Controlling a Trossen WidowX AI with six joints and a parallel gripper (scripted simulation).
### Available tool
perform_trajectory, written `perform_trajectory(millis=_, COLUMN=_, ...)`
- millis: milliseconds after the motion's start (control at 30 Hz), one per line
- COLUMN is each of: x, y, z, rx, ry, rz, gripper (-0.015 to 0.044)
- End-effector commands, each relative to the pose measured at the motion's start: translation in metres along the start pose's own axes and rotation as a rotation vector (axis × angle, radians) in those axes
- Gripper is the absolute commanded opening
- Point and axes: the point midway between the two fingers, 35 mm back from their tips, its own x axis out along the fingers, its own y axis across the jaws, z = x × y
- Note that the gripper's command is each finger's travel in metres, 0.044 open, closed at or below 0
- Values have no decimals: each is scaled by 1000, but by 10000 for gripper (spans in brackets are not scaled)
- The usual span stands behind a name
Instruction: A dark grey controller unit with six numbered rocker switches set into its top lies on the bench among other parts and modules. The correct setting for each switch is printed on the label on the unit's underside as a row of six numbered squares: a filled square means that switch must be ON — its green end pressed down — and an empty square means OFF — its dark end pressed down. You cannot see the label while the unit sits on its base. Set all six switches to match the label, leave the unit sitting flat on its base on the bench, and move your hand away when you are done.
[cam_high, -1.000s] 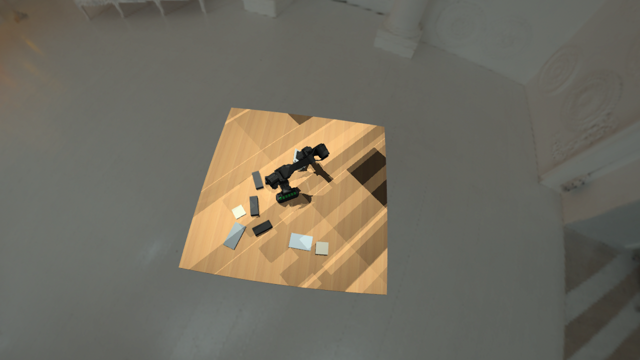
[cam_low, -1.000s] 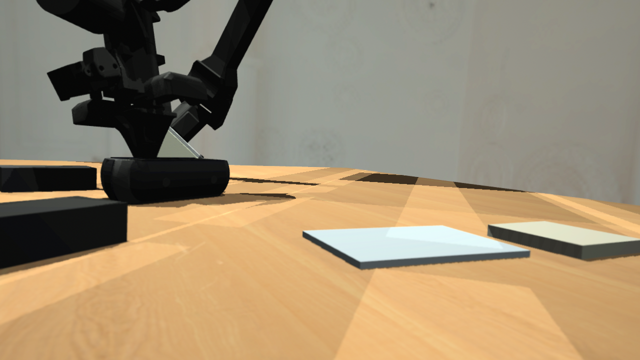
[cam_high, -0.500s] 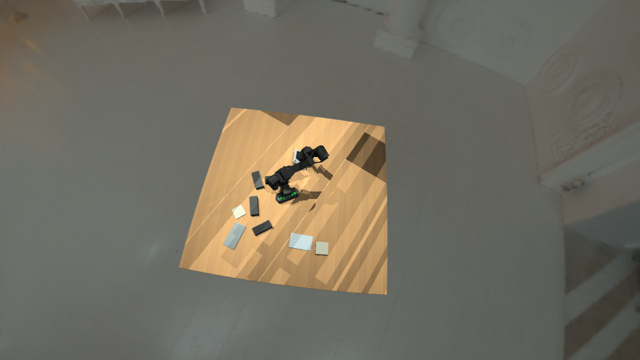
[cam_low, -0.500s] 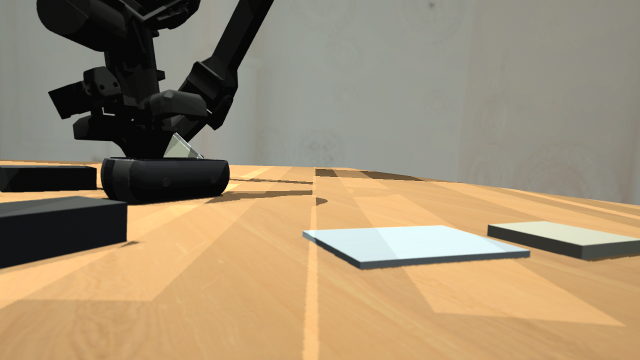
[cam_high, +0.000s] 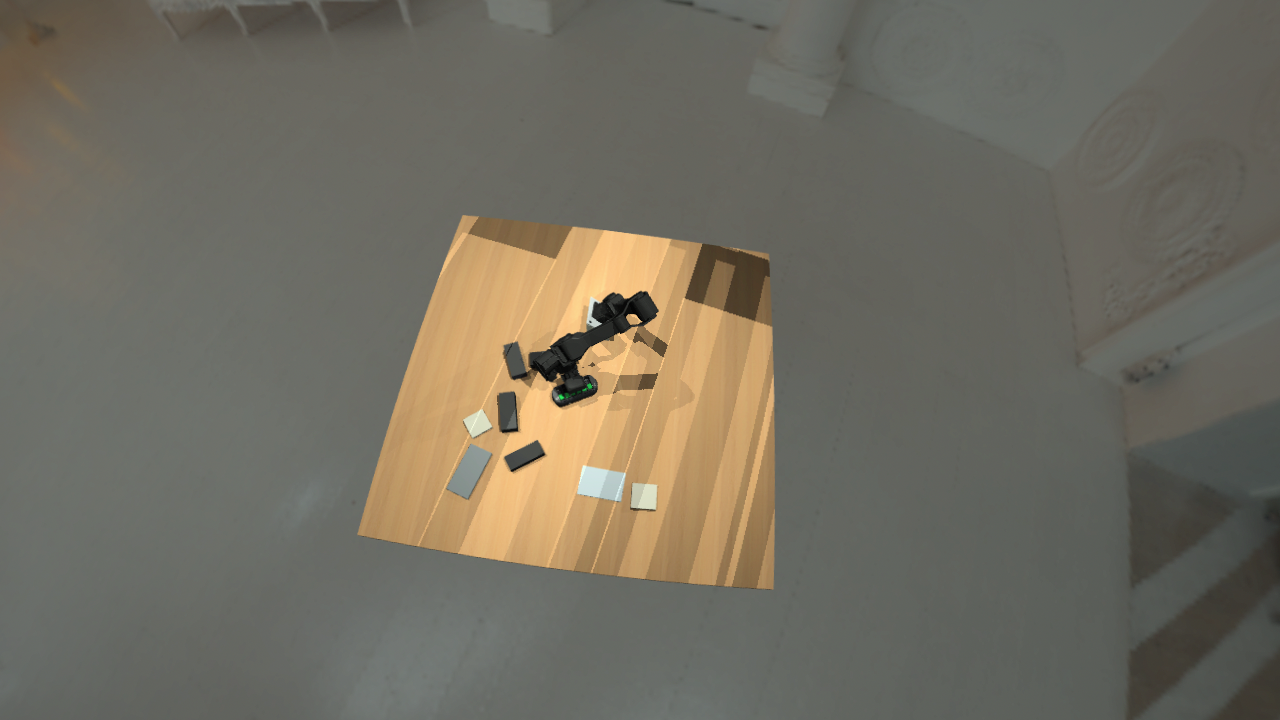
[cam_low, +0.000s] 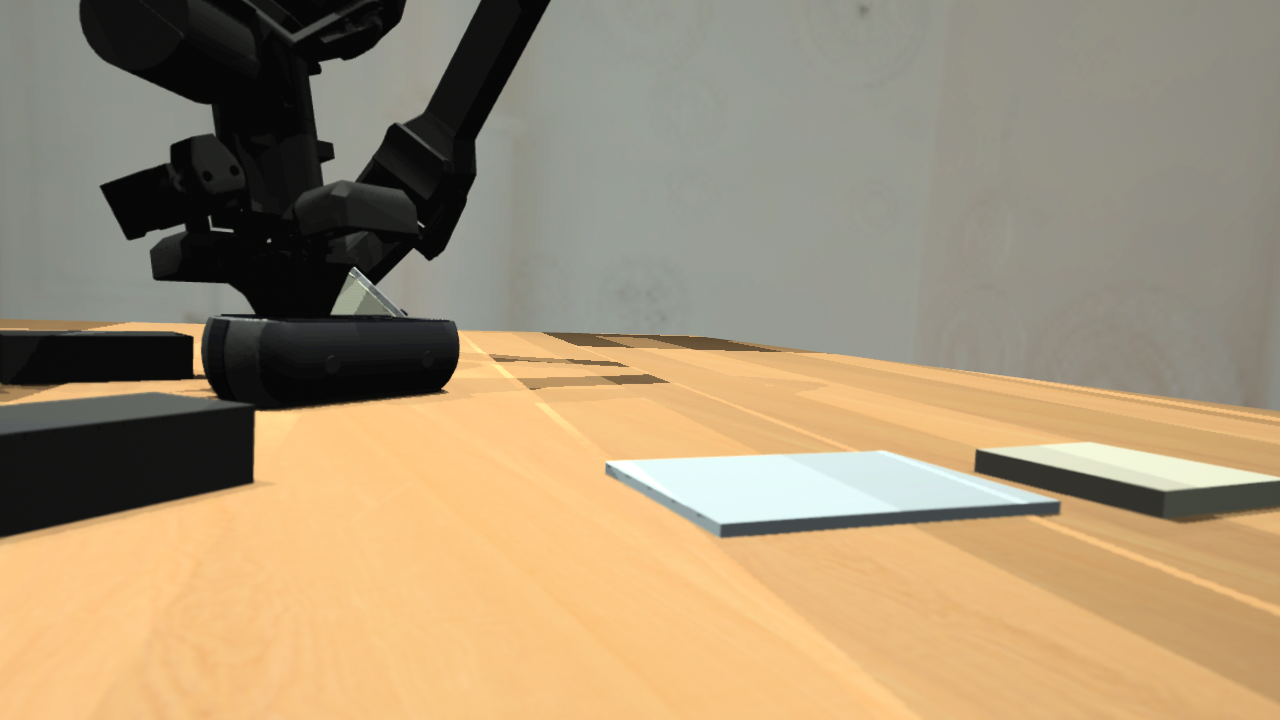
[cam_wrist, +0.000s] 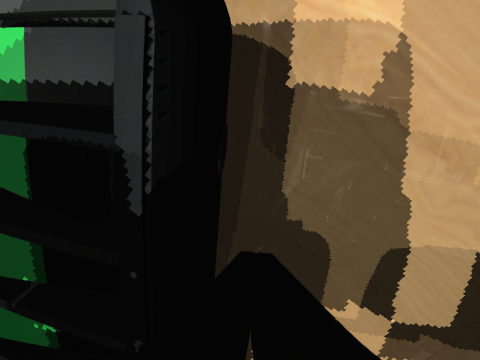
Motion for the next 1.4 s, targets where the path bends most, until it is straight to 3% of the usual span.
perform_trajectory(millis=0, x=1, y=5, z=0, rx=-3, ry=2, rz=6, gripper=0)
perform_trajectory(millis=500, x=5, y=24, z=0, rx=-4, ry=2, rz=7, gripper=0)
perform_trajectory(millis=700, x=-46, y=6, z=0, rx=-2, ry=0, rz=4, gripper=0)
perform_trajectory(millis=1233, x=-44, y=20, z=-1, rx=-2, ry=6, rz=-12, gripper=0)
perform_trajectory(millis=1367, x=-64, y=25, z=1, rx=-2, ry=3, rz=-17, gripper=105)
